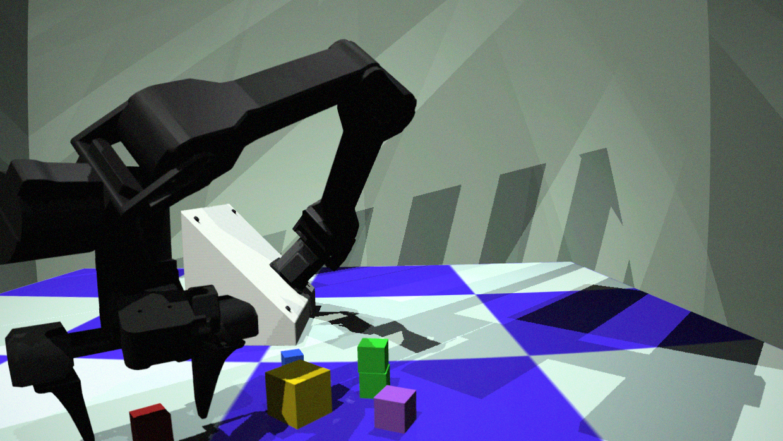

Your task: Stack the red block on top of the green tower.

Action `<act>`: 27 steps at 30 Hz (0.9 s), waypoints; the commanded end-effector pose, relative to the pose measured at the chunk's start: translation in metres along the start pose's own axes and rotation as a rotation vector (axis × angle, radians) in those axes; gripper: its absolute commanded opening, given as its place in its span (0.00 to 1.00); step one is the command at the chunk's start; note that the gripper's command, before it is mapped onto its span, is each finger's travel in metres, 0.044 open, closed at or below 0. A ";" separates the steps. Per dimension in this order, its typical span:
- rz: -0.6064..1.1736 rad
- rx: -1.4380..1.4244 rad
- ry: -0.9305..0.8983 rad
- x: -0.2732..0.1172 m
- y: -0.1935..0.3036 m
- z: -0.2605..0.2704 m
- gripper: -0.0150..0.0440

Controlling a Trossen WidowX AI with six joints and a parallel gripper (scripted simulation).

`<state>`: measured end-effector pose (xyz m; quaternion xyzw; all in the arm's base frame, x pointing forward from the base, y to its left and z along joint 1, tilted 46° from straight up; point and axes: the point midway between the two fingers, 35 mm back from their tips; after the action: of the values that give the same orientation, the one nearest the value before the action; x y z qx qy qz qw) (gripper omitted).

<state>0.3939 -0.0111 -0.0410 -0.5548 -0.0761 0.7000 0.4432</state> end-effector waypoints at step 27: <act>-0.003 0.008 -0.007 0.001 0.001 0.002 0.35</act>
<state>0.3925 -0.0114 -0.0415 -0.5524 -0.0747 0.7011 0.4448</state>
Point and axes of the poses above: the point midway between the two fingers, 35 mm back from their tips, its own x axis out along the fingers, its own z axis across the jaws, y = z × x, and after that the axes turned 13 degrees about -x, right-handed
